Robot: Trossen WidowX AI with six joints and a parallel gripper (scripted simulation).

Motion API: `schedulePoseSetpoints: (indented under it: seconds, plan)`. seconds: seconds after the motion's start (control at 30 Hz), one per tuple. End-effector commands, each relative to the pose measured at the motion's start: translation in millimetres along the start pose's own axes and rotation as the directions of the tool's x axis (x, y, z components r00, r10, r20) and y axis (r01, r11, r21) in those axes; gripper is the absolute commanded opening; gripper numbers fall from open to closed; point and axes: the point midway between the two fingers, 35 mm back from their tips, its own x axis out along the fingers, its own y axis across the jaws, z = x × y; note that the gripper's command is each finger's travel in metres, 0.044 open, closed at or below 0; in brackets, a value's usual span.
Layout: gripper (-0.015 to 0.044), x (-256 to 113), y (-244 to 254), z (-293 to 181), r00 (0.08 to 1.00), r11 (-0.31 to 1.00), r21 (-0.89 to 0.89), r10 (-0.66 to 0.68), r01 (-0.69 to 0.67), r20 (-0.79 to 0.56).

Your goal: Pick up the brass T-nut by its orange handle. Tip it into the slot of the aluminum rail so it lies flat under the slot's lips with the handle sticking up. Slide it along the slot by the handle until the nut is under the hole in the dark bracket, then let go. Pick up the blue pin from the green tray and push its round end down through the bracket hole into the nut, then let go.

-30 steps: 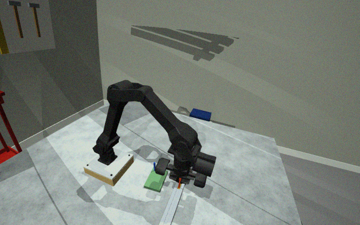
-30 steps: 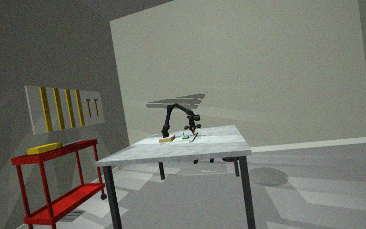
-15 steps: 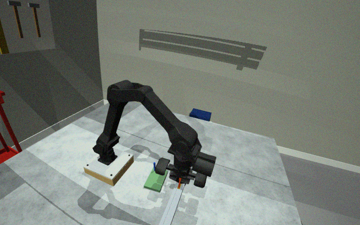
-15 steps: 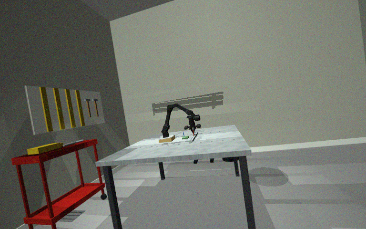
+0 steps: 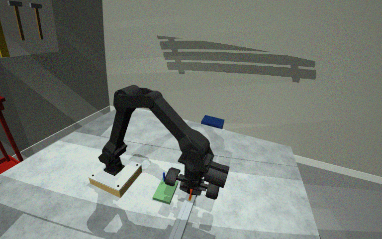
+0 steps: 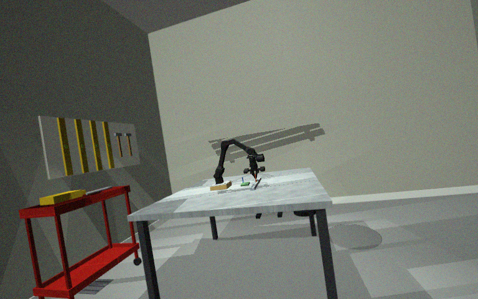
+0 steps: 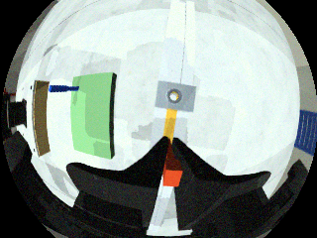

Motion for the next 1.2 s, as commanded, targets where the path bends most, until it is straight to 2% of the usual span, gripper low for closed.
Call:
schedulePoseSetpoints:
  seconds: [0.0,0.8,1.17]
  plan:
    - [-0.0150,-0.2,-0.1,1.0,1.000,1.000,0.005,-0.002,0.002,0.005]
    - [-0.0150,0.0,0.0,0.1,1.000,1.000,0.000,0.000,0.000,0.000]
    - [0.0139,0.0,0.0,0.1,1.000,1.000,0.000,0.000,0.000,0.000]
